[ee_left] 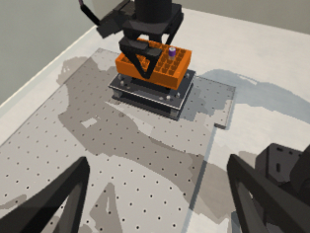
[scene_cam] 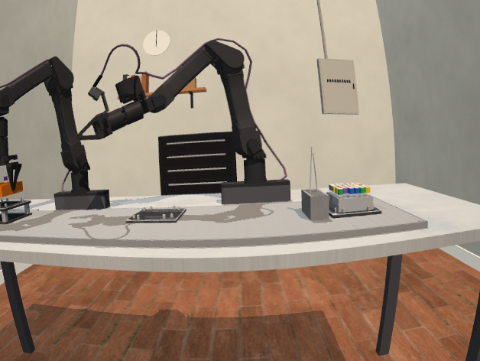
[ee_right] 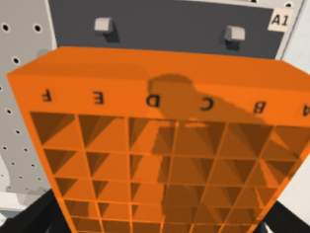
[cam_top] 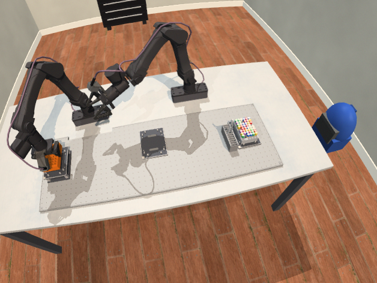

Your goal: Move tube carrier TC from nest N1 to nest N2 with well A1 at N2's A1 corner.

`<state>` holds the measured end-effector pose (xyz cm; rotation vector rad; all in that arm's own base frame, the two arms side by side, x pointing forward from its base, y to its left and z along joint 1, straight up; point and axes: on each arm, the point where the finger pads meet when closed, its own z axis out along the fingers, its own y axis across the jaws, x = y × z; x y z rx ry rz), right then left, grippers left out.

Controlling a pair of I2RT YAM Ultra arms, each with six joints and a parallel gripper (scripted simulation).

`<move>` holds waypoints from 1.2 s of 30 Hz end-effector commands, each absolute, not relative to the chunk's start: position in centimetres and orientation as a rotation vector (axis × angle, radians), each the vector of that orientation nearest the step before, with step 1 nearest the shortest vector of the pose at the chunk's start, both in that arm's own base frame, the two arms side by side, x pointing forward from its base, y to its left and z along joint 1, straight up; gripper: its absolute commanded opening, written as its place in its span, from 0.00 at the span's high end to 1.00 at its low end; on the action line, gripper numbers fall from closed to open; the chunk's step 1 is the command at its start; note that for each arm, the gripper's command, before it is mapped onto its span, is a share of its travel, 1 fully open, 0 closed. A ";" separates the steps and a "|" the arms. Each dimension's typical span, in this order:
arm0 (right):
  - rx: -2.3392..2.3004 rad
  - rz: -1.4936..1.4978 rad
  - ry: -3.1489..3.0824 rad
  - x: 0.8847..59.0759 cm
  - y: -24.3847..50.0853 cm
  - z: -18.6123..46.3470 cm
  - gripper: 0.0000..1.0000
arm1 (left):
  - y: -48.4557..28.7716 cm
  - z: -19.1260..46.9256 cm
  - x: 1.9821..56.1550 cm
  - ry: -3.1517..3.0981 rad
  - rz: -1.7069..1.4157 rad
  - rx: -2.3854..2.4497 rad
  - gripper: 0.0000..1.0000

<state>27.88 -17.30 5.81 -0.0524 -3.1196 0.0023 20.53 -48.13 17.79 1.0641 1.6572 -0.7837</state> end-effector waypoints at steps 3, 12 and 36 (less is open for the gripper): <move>-0.059 0.003 -3.171 28.3 -17.5 5.9 0.16 | -48.5 20.9 20.8 1.598 -0.813 1.025 0.00; -0.060 -0.008 -3.164 28.6 -17.4 3.3 0.16 | -48.5 20.9 20.8 1.598 -0.813 1.025 0.00; -0.063 -0.001 -3.171 28.7 -17.1 3.3 0.00 | -48.5 20.9 20.8 1.598 -0.813 1.025 0.00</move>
